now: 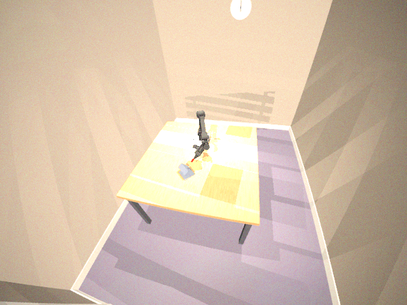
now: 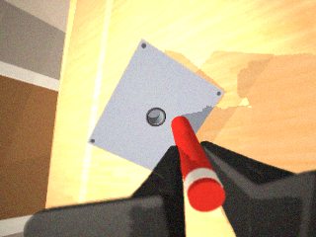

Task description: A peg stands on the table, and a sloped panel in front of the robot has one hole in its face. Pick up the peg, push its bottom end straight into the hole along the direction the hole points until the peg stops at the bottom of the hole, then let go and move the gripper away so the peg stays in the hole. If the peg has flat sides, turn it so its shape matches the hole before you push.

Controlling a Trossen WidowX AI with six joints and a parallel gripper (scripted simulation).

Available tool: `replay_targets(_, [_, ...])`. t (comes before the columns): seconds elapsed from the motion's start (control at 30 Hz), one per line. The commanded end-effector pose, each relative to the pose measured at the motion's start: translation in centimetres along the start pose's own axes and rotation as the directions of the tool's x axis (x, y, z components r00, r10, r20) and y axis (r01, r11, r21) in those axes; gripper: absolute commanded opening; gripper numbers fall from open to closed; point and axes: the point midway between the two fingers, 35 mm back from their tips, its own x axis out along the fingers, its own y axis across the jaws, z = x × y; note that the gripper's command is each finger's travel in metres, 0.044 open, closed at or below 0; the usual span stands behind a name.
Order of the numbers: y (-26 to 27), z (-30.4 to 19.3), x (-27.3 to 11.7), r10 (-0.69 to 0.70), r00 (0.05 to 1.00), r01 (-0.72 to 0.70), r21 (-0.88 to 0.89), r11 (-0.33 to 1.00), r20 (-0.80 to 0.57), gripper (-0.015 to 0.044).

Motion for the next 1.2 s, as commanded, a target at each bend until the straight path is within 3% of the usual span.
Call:
replay_targets(0.0, [-0.1, -0.3, -0.3, 0.021, 1.0, -0.02, -0.027, 0.999, 0.009, 0.0])
replay_targets(1.17, [0.9, -1.4, 3.3, 0.101, 0.994, -0.099, -0.085, 0.991, 0.027, 0.0])
